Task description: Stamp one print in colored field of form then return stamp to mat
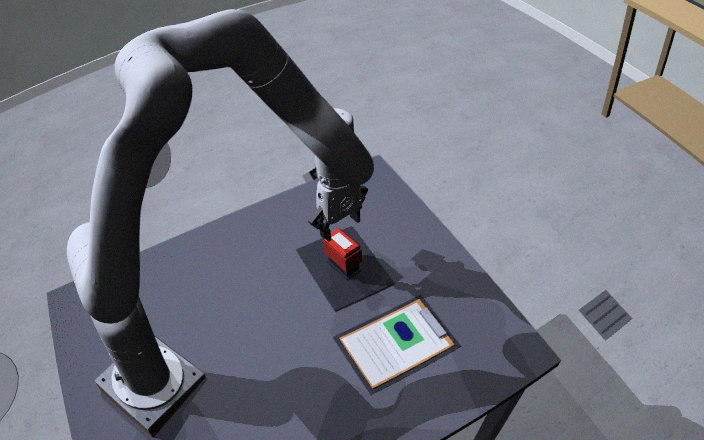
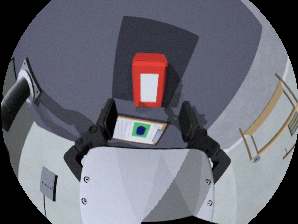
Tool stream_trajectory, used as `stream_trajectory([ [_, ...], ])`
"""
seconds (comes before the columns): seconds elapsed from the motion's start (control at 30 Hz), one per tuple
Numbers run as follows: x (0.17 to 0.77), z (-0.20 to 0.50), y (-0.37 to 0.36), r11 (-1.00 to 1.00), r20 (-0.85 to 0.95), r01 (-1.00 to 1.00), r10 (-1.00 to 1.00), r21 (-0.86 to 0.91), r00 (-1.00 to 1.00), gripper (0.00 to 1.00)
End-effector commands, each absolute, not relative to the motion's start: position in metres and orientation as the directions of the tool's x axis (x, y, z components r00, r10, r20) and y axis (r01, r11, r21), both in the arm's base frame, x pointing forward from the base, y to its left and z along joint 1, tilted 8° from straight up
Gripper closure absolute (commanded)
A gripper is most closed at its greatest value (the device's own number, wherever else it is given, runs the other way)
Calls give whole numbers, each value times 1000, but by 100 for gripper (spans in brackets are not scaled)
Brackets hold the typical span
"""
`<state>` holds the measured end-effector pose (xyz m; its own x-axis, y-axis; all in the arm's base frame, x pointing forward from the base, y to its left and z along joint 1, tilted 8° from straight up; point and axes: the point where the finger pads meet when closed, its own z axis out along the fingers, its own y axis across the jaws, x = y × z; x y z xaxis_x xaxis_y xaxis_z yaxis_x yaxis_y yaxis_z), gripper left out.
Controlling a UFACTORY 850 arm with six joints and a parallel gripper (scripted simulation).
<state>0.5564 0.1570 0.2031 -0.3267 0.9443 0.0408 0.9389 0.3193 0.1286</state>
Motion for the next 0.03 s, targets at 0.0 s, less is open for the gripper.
stream_trajectory([
  [0.0, 557, 204, 157, 319, 41, 939, 944, 131, -327, 3],
])
